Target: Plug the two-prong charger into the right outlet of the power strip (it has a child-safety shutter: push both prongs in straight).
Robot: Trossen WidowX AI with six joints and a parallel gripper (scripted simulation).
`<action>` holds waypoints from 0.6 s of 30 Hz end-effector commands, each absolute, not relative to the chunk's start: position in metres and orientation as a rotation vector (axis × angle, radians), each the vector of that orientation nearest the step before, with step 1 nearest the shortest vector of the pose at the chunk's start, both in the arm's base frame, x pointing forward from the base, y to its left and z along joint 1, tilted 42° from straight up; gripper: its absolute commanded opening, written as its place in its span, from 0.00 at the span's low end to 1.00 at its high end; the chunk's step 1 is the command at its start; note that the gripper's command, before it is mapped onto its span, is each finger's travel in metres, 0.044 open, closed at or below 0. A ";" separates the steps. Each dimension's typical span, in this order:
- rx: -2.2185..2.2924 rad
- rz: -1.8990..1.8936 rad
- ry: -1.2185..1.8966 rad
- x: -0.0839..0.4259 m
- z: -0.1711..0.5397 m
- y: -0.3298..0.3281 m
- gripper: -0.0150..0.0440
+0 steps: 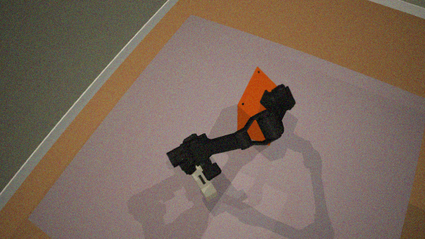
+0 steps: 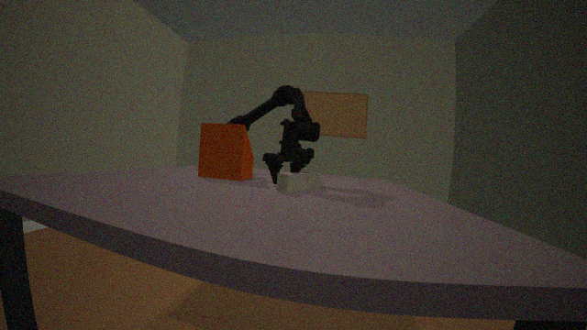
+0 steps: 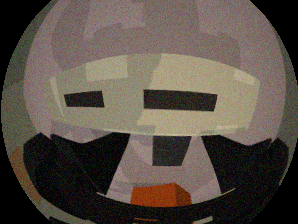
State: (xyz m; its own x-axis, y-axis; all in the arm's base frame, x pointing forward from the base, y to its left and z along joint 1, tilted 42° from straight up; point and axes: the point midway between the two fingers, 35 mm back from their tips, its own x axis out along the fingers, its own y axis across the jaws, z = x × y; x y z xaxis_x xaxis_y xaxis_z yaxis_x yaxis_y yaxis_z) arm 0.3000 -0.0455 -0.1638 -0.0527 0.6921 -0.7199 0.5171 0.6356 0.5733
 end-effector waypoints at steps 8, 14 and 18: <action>0.990 0.185 1.703 0.298 -0.161 -0.045 1.00; 0.988 0.184 1.700 0.296 -0.161 -0.044 1.00; 0.987 0.184 1.698 0.295 -0.161 -0.044 1.00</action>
